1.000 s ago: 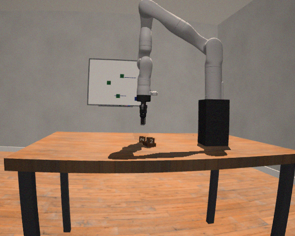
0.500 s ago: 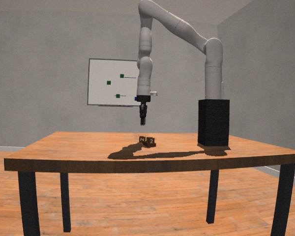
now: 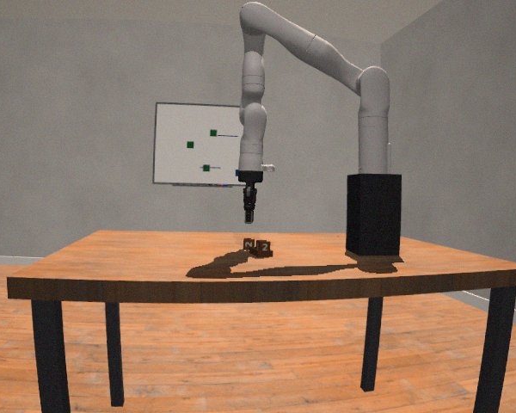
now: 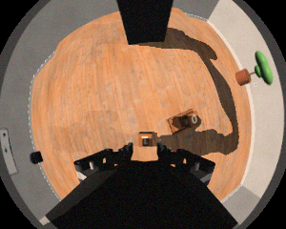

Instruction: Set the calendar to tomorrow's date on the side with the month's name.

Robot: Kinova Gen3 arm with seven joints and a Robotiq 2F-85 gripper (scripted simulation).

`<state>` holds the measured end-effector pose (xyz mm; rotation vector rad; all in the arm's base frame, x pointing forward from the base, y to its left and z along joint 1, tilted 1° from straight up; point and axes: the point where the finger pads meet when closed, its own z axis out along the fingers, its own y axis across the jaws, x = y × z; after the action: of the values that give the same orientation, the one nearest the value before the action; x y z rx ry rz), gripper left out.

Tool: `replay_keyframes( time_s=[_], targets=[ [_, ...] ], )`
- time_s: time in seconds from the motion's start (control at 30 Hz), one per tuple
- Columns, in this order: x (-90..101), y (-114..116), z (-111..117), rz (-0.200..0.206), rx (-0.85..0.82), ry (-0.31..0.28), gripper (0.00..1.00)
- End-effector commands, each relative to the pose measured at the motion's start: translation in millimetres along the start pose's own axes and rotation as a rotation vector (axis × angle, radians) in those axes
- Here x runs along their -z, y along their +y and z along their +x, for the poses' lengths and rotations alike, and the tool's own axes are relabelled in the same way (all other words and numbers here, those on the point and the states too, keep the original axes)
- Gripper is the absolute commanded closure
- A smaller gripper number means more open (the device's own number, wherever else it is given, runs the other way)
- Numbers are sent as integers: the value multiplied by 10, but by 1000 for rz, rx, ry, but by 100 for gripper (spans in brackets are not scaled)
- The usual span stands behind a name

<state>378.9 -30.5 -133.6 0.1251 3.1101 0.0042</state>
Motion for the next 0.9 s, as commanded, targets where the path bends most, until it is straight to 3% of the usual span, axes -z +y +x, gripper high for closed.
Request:
replay_keyframes(
  time_s=[0.0, 0.87],
  targets=[
    [-34, 2, 16, 0, 1, 4, 52],
    [-349, 2, 16, 0, 1, 4, 52]
  ],
)
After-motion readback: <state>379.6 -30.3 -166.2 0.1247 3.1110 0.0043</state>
